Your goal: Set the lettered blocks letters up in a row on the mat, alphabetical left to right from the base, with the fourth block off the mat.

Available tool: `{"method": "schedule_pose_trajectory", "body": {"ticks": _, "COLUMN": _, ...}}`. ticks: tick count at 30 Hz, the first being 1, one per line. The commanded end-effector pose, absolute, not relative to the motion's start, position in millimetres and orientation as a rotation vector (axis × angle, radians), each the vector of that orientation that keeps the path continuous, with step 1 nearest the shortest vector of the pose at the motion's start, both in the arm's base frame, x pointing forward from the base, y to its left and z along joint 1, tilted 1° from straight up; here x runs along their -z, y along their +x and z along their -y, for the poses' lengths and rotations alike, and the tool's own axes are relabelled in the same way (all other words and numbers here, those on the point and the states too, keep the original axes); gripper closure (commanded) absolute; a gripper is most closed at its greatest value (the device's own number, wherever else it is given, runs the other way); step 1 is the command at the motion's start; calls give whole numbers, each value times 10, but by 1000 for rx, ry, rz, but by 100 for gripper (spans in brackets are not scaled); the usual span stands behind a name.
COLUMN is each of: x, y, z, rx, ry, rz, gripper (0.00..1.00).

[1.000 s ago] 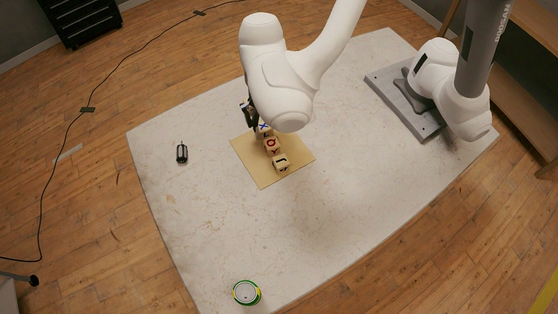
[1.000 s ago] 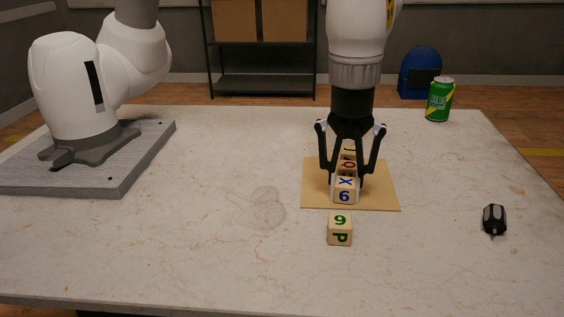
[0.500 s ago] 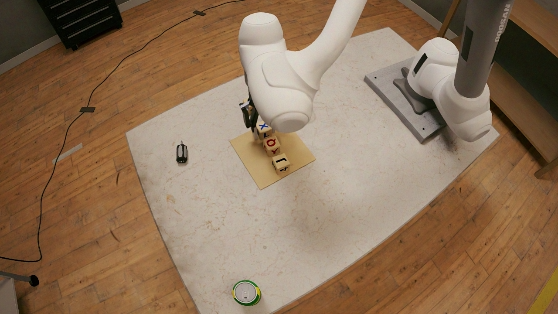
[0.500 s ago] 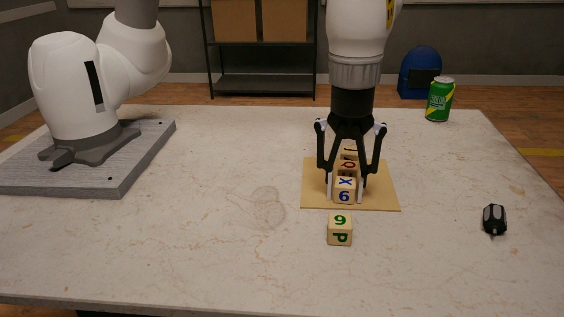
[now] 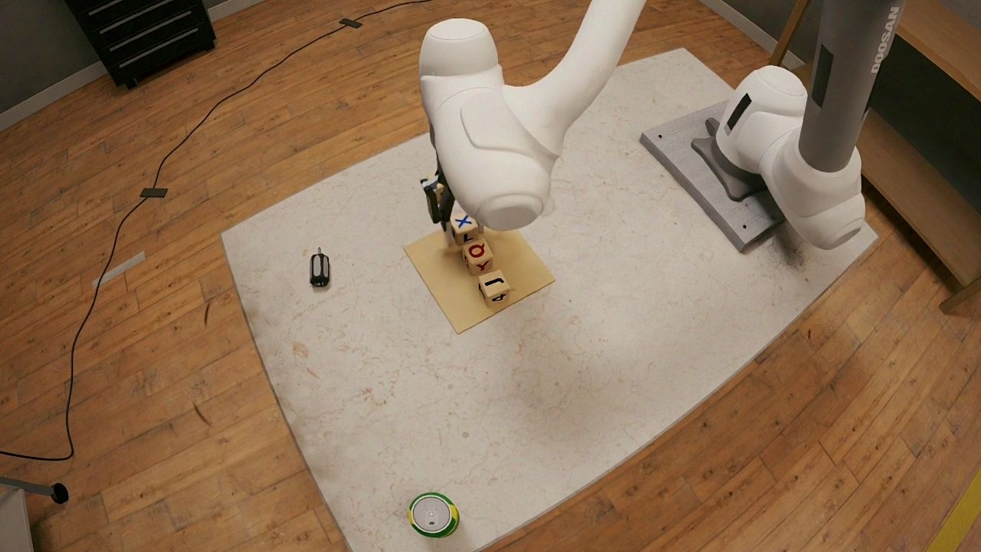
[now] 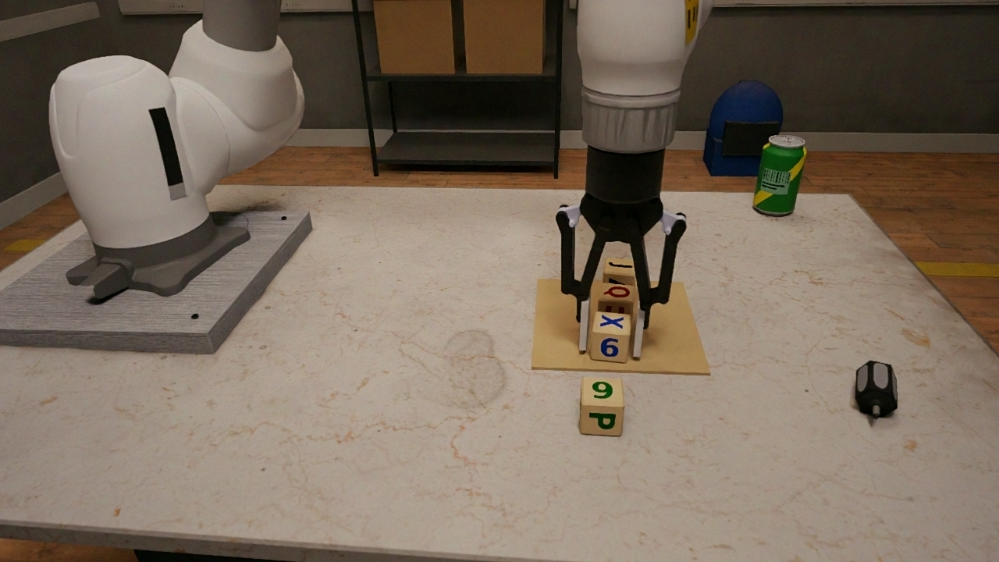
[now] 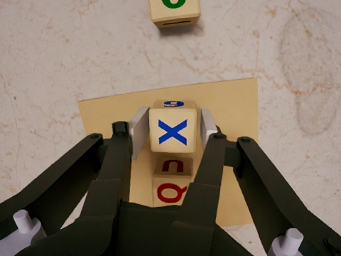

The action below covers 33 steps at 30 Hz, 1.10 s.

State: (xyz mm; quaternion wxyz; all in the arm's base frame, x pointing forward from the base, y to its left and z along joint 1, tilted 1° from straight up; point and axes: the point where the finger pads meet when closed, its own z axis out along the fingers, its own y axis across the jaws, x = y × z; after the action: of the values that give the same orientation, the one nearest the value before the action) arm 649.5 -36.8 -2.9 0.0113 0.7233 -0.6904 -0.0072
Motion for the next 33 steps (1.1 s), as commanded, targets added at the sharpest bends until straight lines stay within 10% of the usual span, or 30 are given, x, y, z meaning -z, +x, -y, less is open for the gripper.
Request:
{"method": "schedule_pose_trajectory", "body": {"ticks": 1, "x": -58, "y": 6503, "z": 367, "rx": 21, "ry": 2257, "rz": 2154, "gripper": 58}}
{"method": "schedule_pose_trajectory", "body": {"ticks": 26, "x": -823, "y": 6522, "z": 363, "rx": 21, "ry": 2257, "rz": 2154, "gripper": 58}}
{"method": "schedule_pose_trajectory", "body": {"ticks": 27, "x": -823, "y": 6522, "z": 363, "rx": 21, "ry": 2257, "rz": 2154, "gripper": 0}}
{"method": "schedule_pose_trajectory", "body": {"ticks": 33, "x": -823, "y": 6522, "z": 363, "rx": 21, "ry": 2257, "rz": 2154, "gripper": 0}}
